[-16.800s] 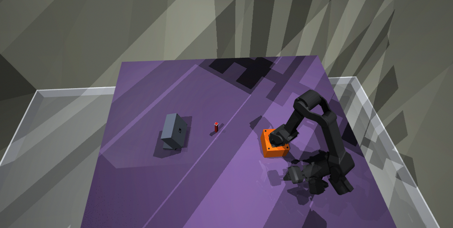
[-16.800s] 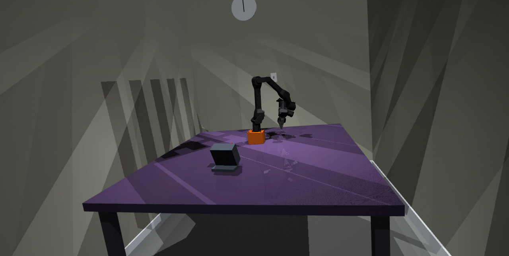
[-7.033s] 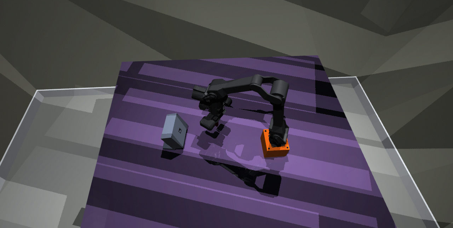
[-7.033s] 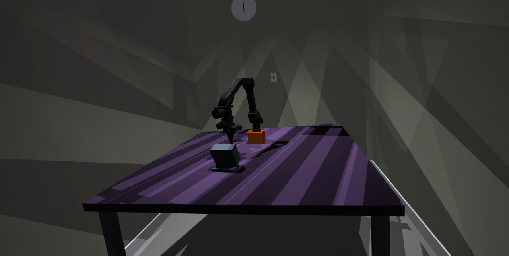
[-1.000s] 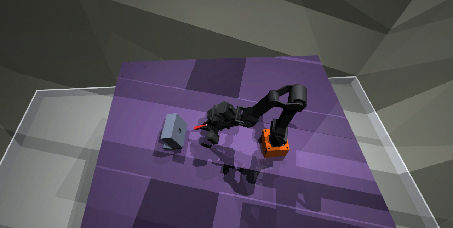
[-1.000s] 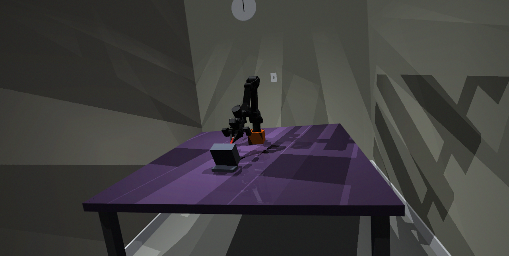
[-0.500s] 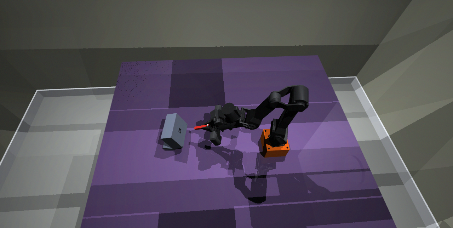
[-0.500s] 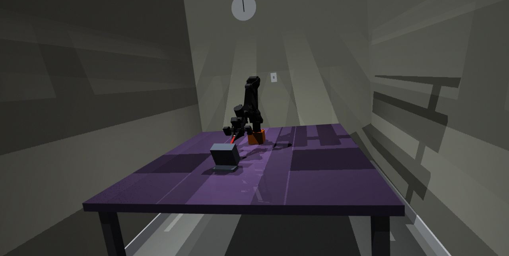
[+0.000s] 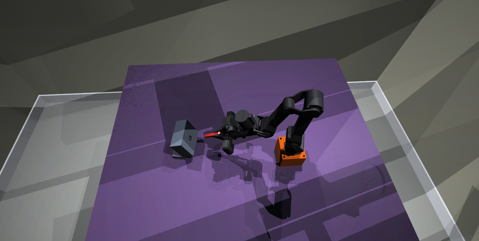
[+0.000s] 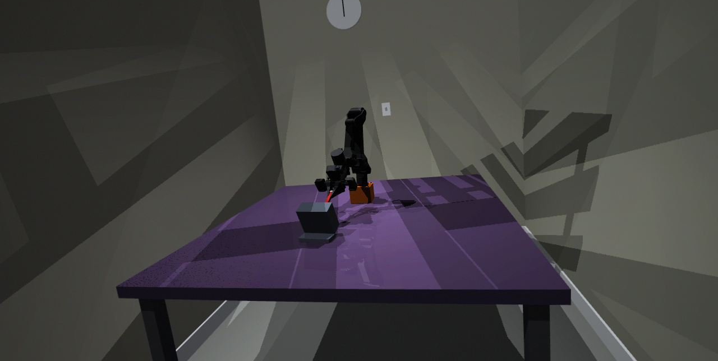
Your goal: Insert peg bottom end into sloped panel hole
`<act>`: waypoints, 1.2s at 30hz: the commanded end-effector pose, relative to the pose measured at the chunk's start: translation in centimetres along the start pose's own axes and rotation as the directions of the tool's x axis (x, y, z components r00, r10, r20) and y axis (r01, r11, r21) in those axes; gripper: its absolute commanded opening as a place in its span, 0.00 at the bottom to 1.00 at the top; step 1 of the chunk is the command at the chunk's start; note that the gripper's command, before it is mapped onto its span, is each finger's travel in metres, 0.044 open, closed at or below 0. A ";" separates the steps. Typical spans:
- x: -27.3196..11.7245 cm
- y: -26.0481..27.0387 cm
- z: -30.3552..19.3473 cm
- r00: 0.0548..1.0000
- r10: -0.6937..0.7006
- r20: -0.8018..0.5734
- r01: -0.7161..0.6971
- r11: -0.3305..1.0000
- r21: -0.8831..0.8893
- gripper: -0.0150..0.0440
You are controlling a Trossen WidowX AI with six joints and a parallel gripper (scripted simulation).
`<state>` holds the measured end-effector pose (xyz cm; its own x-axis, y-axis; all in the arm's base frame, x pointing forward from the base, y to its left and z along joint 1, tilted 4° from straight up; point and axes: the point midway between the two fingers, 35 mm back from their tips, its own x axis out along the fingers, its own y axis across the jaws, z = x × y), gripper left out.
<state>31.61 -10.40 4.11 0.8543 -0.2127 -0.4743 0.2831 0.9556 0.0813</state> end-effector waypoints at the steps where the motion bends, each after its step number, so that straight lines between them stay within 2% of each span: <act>1: 0.4 0.1 0.4 1.000 0.002 0.014 -0.002 1.000 -0.006 0.25; 36: 2.9 0.6 1.1 0.997 0.015 0.070 -0.013 1.000 -0.026 0.25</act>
<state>34.24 -10.56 3.58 0.8815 -0.2084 -0.4237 0.2616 0.9626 0.0708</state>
